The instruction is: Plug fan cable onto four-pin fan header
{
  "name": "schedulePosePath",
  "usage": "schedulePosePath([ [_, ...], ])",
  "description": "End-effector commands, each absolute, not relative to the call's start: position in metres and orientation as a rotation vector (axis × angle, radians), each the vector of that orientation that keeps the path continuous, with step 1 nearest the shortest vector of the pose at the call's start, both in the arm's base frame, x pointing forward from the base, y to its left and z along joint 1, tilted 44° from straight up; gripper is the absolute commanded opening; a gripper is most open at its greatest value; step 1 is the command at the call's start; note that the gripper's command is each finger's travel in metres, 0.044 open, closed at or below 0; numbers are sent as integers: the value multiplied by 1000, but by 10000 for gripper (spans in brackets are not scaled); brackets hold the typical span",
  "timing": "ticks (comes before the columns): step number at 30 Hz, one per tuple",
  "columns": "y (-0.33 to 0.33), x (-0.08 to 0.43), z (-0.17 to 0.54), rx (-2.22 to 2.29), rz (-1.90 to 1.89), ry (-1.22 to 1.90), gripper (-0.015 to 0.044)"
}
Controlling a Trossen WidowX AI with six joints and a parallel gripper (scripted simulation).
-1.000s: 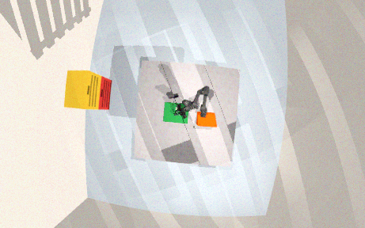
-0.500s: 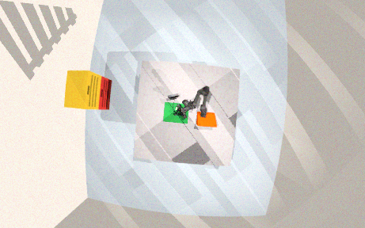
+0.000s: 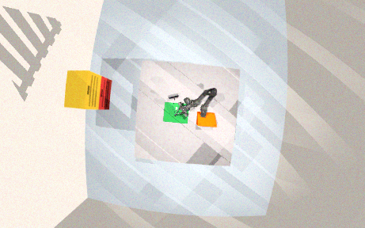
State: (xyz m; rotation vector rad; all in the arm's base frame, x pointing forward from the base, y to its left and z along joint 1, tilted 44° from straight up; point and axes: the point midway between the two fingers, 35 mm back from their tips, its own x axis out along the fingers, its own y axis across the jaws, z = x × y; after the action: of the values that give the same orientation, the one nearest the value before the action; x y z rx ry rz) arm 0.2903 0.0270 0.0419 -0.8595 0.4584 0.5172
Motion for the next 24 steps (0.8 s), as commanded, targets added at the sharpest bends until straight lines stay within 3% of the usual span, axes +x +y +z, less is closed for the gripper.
schedulePosePath([
  [1, 27, 283, 53, -863, 520, 453, 140],
  [21, 28, 229, 89, -863, 521, 455, 140],
  [24, 28, 230, 87, -834, 525, 507, 219],
])
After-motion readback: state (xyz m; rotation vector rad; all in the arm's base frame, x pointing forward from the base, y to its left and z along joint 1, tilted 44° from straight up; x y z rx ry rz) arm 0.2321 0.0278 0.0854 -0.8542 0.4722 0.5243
